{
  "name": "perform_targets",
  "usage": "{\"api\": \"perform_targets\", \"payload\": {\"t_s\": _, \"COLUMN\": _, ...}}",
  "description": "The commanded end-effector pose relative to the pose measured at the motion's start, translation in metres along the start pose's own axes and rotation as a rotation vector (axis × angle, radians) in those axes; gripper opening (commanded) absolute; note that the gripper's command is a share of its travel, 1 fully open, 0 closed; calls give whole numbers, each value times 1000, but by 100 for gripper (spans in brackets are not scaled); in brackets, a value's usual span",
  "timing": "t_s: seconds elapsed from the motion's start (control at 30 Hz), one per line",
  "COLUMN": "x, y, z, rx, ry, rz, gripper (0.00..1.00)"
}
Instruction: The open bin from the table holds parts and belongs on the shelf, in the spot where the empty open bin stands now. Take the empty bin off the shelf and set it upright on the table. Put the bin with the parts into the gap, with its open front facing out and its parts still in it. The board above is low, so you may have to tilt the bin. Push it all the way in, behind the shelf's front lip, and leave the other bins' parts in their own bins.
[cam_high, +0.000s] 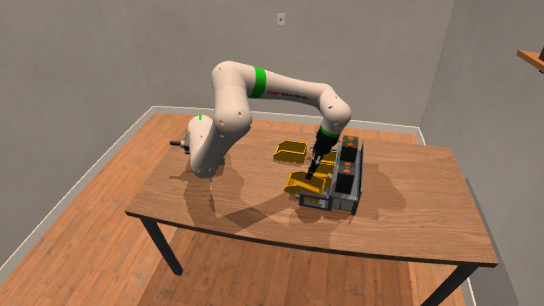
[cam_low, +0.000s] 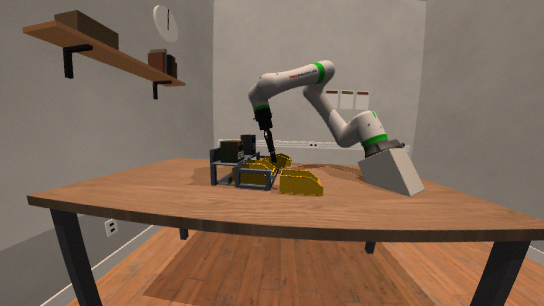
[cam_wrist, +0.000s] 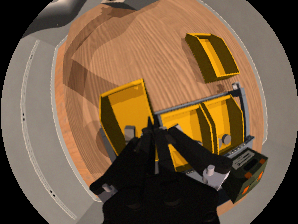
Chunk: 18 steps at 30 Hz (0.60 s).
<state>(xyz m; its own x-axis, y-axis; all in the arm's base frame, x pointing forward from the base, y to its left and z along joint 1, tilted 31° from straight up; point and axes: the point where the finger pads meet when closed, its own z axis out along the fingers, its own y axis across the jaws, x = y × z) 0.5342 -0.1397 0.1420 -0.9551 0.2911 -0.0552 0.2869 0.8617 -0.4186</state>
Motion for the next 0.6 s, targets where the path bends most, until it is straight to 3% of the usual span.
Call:
{"api": "perform_targets", "payload": {"t_s": 0.0, "x": -2, "y": 0, "z": -1, "rx": 0, "ry": -10, "rz": 0, "gripper": 10}}
{"api": "perform_targets", "payload": {"t_s": 0.57, "x": -10, "y": 0, "z": -1, "rx": 0, "ry": -42, "rz": 0, "gripper": 10}}
